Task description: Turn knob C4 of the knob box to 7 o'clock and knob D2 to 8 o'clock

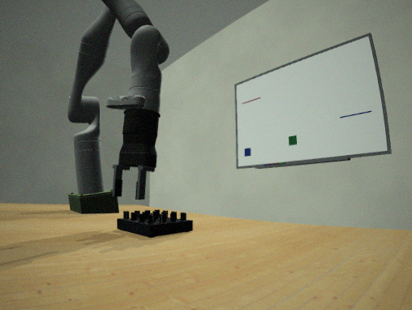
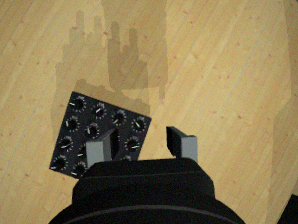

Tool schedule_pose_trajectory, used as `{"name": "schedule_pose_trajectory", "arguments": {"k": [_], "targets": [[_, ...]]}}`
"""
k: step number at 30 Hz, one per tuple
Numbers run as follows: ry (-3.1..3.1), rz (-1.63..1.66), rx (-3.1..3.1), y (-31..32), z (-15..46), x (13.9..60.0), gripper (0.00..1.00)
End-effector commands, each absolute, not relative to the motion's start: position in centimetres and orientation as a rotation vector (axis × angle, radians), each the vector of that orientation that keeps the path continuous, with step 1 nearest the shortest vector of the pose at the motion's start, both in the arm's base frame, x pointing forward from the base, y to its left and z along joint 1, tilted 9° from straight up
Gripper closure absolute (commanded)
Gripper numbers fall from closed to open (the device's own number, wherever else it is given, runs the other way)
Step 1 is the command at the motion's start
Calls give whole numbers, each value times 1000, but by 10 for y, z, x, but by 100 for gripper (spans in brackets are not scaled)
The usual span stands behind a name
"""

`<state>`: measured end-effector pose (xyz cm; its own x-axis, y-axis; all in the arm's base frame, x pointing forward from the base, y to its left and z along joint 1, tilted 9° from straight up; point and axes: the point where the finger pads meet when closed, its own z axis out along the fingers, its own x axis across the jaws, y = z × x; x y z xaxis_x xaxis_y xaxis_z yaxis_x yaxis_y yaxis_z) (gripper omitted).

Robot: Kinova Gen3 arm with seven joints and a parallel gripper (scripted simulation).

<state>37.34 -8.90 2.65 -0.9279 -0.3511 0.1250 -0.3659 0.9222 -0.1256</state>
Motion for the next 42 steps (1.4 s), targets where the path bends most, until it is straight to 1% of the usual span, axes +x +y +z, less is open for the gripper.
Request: {"name": "schedule_pose_trajectory", "arguments": {"k": [1,2,17,19,33,42], "targets": [[-2996,238,501,-87,26,379,0],[-2996,238,501,-87,26,379,0],[-3031,276,-622,-91,31,397,0],[-3031,276,-622,-91,31,397,0],[-2772,262,-1524,-83,37,420,0],[-2601,241,-1851,-78,40,433,0]]}}
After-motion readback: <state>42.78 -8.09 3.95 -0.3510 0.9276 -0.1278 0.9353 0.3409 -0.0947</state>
